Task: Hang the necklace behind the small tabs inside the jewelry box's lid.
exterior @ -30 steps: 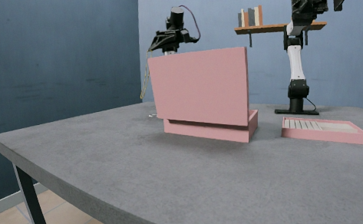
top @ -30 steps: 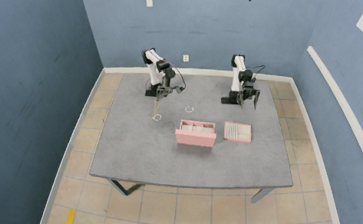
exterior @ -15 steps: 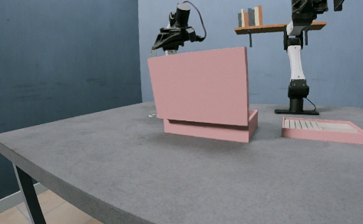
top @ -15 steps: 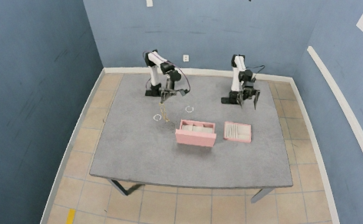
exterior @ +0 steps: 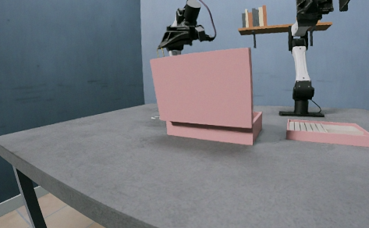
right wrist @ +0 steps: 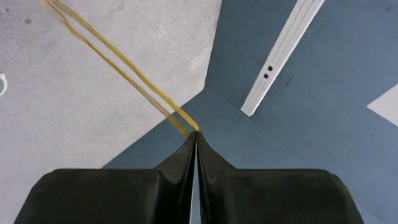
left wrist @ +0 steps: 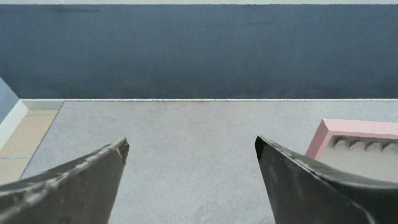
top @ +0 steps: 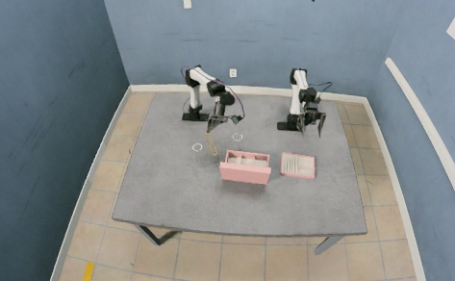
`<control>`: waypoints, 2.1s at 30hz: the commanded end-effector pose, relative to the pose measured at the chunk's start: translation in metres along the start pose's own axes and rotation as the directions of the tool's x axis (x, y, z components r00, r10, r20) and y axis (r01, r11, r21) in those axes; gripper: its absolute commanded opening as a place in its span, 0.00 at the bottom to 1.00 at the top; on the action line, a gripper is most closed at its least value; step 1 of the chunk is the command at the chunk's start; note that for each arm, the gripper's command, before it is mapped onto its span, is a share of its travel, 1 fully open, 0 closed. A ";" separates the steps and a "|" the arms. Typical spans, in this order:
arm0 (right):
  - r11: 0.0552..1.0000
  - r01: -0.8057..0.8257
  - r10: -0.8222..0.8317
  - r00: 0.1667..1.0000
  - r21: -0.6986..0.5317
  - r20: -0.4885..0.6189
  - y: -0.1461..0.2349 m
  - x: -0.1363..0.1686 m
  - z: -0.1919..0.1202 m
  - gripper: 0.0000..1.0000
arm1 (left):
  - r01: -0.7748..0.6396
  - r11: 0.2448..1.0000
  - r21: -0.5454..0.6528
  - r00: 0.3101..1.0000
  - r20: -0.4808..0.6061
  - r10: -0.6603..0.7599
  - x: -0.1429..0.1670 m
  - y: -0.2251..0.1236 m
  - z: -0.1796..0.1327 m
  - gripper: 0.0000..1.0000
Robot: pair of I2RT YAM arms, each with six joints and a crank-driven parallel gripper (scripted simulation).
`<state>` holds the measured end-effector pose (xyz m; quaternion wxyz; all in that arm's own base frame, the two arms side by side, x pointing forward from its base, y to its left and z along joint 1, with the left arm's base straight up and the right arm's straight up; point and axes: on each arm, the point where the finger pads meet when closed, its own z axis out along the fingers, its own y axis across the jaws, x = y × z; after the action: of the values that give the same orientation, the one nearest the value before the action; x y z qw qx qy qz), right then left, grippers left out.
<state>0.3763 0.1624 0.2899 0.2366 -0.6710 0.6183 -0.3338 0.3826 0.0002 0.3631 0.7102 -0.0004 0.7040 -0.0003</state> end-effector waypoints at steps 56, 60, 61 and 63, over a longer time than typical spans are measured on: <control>0.987 -0.082 0.085 0.996 0.140 -0.018 -0.058 -0.127 0.037 0.00 | -0.004 1.000 -0.010 1.000 0.023 0.005 -0.009 0.003 -0.004 1.00; 0.984 -0.092 0.096 0.995 0.153 -0.016 -0.058 -0.137 0.043 0.00 | -0.004 1.000 -0.010 1.000 0.023 0.005 -0.009 0.003 -0.004 1.00; 0.983 -0.098 0.102 0.995 0.159 -0.018 -0.059 -0.139 0.045 0.00 | -0.004 1.000 -0.010 1.000 0.023 0.005 -0.009 0.003 -0.004 1.00; 0.977 -0.120 0.123 0.992 0.178 -0.010 -0.064 -0.141 0.046 0.00 | -0.004 1.000 -0.010 1.000 0.023 0.005 -0.009 0.003 -0.004 1.00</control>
<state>0.4441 0.3003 0.2789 0.2907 -0.6263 0.6187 -0.3747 0.3826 0.0002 0.3631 0.7102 -0.0004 0.7040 -0.0003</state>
